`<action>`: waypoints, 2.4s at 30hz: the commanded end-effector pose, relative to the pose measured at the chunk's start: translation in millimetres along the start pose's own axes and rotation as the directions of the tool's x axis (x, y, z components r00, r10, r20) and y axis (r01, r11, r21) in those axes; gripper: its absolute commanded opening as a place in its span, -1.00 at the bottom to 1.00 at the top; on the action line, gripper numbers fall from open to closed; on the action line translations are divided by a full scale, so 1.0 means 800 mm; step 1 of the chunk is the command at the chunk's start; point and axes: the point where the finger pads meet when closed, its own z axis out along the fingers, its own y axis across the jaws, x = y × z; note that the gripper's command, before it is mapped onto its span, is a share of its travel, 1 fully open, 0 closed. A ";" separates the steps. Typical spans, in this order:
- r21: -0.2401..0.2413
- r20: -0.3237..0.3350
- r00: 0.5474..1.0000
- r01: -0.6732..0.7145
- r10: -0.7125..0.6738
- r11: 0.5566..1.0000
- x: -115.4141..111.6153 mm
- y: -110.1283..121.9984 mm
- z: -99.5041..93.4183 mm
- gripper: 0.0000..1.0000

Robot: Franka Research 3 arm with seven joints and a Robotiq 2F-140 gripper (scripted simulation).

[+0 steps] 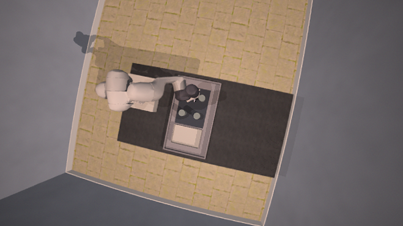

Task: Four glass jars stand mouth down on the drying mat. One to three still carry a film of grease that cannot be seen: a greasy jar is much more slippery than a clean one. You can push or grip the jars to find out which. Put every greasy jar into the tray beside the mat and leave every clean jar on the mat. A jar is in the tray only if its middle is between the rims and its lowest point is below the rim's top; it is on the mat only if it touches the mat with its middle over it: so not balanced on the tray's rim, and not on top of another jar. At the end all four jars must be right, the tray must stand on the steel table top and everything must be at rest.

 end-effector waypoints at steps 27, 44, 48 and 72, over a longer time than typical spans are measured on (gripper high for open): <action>0.001 -0.001 1.000 -0.001 0.001 1.000 -0.005 -0.001 -0.002 -1.00; 0.001 -0.001 1.000 -0.001 0.001 1.000 -0.007 -0.001 -0.004 -1.00; 0.001 -0.001 1.000 -0.001 0.001 1.000 -0.008 -0.001 -0.005 -1.00; 0.001 -0.001 1.000 -0.001 0.001 1.000 -0.005 -0.001 -0.006 -1.00</action>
